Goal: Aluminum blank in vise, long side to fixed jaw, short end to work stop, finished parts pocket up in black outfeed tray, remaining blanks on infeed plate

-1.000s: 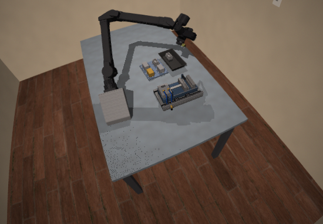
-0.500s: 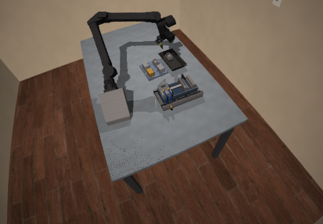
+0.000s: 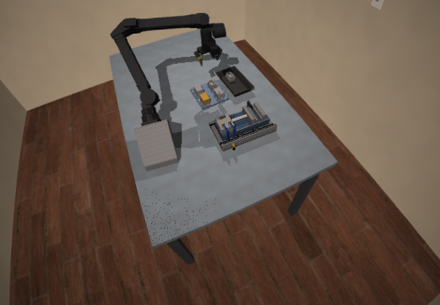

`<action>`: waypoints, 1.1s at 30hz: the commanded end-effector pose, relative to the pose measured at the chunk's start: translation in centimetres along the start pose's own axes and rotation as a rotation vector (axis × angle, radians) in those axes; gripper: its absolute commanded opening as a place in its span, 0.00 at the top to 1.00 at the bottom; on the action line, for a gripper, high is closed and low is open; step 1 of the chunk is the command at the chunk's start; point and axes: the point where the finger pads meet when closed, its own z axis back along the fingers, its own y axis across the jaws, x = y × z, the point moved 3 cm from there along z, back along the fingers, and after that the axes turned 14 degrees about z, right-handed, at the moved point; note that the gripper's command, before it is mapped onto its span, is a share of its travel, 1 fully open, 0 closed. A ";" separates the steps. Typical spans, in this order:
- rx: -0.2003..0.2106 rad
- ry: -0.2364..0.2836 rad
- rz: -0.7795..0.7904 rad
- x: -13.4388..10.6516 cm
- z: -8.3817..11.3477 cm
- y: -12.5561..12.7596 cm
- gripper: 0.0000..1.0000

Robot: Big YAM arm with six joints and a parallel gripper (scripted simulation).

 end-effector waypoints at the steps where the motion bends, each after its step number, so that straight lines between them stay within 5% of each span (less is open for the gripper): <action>1: -0.031 0.011 0.007 -0.2 -0.9 -0.4 0.00; 2: -0.031 0.011 0.006 -0.1 -0.9 -0.4 0.00; 3: -0.030 0.011 0.005 -0.1 -1.0 -0.3 1.00; 33: -0.024 0.009 0.001 0.2 -1.0 0.1 1.00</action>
